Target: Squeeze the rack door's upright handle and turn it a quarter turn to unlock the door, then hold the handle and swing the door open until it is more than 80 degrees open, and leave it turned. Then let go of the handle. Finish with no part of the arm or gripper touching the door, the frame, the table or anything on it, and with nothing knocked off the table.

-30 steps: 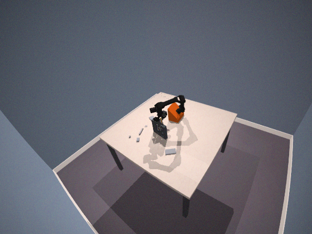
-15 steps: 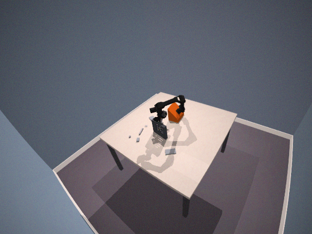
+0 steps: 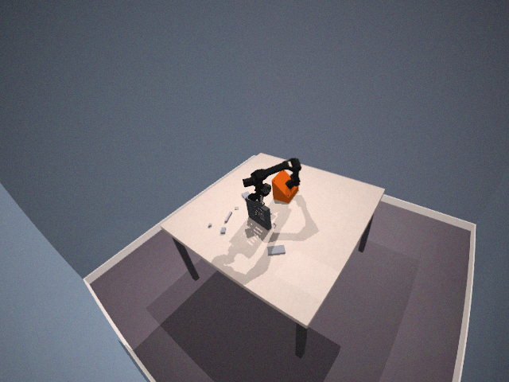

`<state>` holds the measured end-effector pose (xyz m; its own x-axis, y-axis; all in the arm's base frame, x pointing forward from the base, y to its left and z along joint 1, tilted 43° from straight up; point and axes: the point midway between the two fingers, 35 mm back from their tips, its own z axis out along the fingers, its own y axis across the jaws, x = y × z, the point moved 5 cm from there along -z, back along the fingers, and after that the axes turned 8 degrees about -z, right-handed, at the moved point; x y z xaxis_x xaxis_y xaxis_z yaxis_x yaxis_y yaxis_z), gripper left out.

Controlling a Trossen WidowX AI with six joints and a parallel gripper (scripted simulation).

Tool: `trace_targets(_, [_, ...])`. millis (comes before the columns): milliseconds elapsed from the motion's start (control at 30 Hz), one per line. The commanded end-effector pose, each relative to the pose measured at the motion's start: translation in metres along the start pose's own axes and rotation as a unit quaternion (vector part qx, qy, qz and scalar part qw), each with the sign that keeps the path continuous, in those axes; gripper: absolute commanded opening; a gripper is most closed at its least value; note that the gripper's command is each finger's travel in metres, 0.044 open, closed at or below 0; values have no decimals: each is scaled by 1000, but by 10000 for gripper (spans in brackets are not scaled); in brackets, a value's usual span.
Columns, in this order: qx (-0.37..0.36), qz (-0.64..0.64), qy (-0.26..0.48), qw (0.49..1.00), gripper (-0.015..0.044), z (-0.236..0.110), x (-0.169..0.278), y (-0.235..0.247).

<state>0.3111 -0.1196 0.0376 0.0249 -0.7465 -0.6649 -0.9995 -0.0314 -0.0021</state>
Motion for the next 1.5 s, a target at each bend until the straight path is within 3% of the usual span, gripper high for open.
trace_targets(0, [-2,46,-3,999,23,1,-3,4])
trace_targets(633, [-3,241,-3,971,23,1,-21,22])
trace_targets(1467, [-5,443,-3,896,23,1,-69,50])
